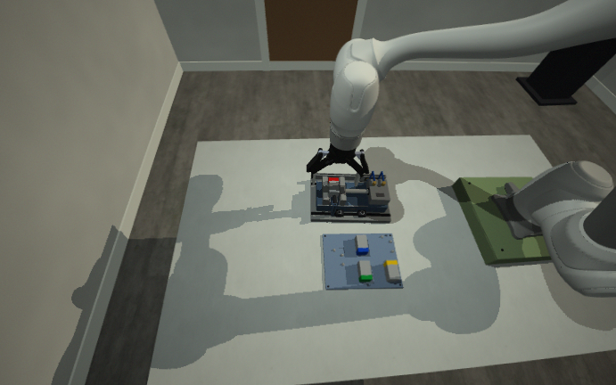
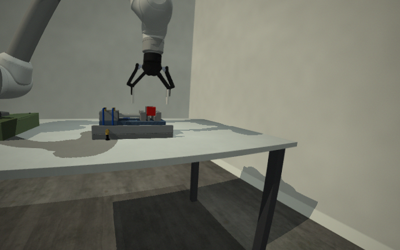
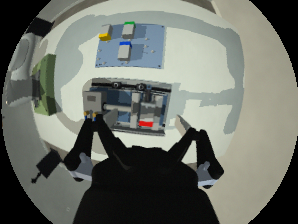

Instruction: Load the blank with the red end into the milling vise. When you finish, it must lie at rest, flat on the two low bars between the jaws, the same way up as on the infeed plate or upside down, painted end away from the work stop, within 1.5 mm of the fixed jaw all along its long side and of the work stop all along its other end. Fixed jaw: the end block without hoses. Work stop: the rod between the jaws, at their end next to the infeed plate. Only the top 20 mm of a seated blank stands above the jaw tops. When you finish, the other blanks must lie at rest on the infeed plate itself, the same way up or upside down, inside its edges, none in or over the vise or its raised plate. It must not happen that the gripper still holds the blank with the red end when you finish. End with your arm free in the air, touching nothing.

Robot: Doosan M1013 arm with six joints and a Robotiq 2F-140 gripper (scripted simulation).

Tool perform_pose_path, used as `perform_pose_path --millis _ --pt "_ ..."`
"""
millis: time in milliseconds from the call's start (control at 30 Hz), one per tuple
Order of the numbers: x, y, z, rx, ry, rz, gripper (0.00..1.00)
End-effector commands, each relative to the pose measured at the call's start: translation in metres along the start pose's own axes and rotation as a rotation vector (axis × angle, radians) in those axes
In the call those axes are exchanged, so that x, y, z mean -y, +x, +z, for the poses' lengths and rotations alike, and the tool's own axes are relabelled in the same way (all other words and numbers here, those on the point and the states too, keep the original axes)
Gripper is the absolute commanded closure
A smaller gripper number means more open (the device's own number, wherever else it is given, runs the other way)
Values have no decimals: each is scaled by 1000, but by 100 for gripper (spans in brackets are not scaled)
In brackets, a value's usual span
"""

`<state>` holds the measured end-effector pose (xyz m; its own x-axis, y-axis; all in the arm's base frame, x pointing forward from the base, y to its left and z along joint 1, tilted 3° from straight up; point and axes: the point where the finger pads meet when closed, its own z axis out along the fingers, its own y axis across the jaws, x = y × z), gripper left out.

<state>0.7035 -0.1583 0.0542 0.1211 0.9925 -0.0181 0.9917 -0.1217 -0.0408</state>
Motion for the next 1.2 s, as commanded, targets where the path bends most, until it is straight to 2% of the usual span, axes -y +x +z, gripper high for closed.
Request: perform_pose_path --millis 0,1167 --pt "0 0 -1 0 0 0 0" --pt "0 0 -7 0 0 0 0"
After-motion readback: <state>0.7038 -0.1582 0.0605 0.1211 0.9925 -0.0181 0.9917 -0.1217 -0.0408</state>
